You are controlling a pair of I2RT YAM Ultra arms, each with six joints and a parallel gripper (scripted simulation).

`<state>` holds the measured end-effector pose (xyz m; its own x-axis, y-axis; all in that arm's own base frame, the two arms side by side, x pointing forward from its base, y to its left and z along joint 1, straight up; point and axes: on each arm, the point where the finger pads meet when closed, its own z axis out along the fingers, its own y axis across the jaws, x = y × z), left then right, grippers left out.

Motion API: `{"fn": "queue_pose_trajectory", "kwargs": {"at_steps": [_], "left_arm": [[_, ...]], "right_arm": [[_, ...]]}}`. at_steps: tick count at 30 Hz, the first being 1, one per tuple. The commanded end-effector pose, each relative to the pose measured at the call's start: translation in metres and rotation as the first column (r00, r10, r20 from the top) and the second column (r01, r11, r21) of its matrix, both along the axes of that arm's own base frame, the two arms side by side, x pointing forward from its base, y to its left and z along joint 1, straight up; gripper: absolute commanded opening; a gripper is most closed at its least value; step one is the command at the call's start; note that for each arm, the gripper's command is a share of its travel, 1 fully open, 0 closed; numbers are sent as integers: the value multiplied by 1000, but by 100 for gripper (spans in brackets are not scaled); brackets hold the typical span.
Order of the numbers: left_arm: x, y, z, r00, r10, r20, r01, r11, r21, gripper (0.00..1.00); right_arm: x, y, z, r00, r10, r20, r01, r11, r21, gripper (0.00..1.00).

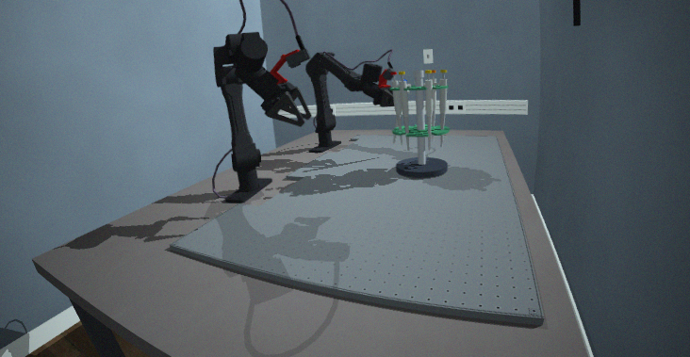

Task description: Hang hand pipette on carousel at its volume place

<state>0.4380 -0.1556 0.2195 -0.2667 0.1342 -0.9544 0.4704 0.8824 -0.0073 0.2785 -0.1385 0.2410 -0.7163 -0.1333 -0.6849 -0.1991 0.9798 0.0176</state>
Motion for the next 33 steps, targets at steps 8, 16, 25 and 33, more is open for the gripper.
{"fn": "queue_pose_trajectory", "kwargs": {"at_steps": [8,16,25,33], "left_arm": [[8,-1,30,997,1,82,2,1000,-30,12],[8,-1,30,997,1,82,2,1000,-30,12],[9,-5,14,988,0,153,13,996,-86,12],[17,-12,42,956,14,292,31,989,-148,12]], "right_arm": [[5,-4,12,999,5,42,-5,1000,-18,100],[5,-4,12,999,5,42,-5,1000,-18,100],[5,-4,12,999,5,42,-5,1000,-18,100],[5,-4,12,999,5,42,-5,1000,-18,100]]}}
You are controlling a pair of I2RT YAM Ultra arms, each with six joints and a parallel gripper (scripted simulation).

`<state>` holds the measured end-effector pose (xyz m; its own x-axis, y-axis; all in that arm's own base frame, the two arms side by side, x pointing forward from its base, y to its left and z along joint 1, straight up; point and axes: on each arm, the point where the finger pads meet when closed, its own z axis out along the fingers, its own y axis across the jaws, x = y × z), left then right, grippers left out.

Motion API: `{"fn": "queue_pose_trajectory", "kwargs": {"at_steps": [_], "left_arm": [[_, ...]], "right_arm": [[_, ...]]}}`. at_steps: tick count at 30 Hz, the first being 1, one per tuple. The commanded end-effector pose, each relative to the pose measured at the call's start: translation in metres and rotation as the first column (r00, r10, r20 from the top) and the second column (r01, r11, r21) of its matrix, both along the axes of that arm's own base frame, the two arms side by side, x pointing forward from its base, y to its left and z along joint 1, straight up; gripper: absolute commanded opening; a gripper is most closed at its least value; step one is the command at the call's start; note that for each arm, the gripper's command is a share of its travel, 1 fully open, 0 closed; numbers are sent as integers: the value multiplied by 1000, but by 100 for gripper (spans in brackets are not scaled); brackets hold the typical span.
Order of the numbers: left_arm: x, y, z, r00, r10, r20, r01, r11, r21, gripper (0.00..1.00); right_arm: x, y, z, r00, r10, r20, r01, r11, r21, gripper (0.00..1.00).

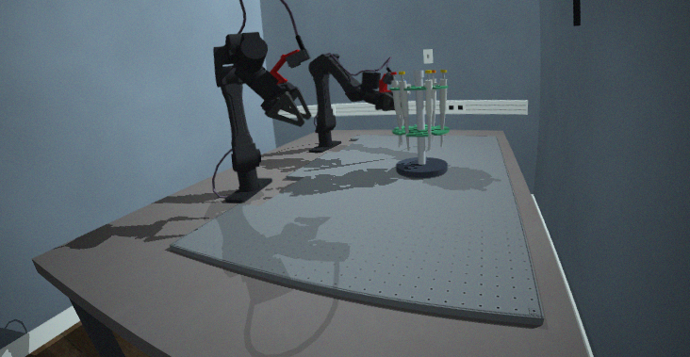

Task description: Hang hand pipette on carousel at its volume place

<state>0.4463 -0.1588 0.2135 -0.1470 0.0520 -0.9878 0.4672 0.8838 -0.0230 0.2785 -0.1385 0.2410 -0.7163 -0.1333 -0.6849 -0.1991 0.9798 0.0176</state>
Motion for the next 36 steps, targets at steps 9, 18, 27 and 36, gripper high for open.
{"fn": "queue_pose_trajectory", "kwargs": {"at_steps": [9,18,27,36], "left_arm": [[9,-9,48,985,-6,175,17,998,-63,12],[7,-8,55,982,-5,188,18,998,-66,12],[7,-8,55,982,-5,187,18,998,-66,12],[7,-8,55,982,-5,187,18,998,-66,12]], "right_arm": [[5,-4,12,999,5,42,-5,1000,-18,100],[5,-4,12,999,5,42,-5,1000,-18,100],[5,-4,12,999,5,42,-5,1000,-18,100],[5,-4,12,999,5,42,-5,1000,-18,100]]}}
